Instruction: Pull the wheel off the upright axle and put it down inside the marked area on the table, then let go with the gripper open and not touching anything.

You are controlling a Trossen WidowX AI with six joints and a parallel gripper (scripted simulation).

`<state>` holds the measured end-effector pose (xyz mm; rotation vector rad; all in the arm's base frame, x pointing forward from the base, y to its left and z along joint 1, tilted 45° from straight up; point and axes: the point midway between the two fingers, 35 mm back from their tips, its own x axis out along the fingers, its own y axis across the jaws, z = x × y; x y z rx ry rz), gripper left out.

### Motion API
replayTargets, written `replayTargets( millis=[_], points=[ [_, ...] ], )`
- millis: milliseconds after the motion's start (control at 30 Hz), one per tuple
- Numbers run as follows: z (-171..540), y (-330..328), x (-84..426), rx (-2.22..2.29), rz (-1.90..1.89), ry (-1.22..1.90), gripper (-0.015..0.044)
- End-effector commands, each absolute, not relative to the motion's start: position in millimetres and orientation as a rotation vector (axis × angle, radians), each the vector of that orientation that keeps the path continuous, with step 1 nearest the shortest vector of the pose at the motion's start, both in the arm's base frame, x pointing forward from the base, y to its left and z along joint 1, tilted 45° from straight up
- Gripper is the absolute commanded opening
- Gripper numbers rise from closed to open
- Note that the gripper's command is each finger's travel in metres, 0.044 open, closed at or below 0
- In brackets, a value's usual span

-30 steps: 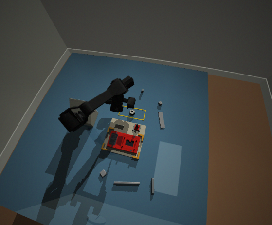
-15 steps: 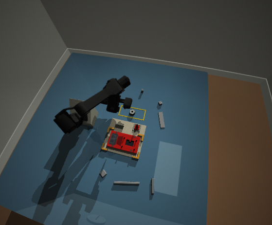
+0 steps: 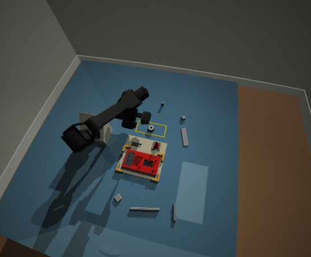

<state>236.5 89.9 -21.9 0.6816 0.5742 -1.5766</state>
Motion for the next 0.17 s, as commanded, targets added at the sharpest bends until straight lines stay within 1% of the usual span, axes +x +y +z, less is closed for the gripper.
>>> replayTargets(
  millis=[0,133],
  points=[
    [-22.2,89.0,234.5,0.679,-1.583,0.576,0.0440],
    [-22.2,89.0,234.5,0.679,-1.583,0.576,0.0440]
  ],
)
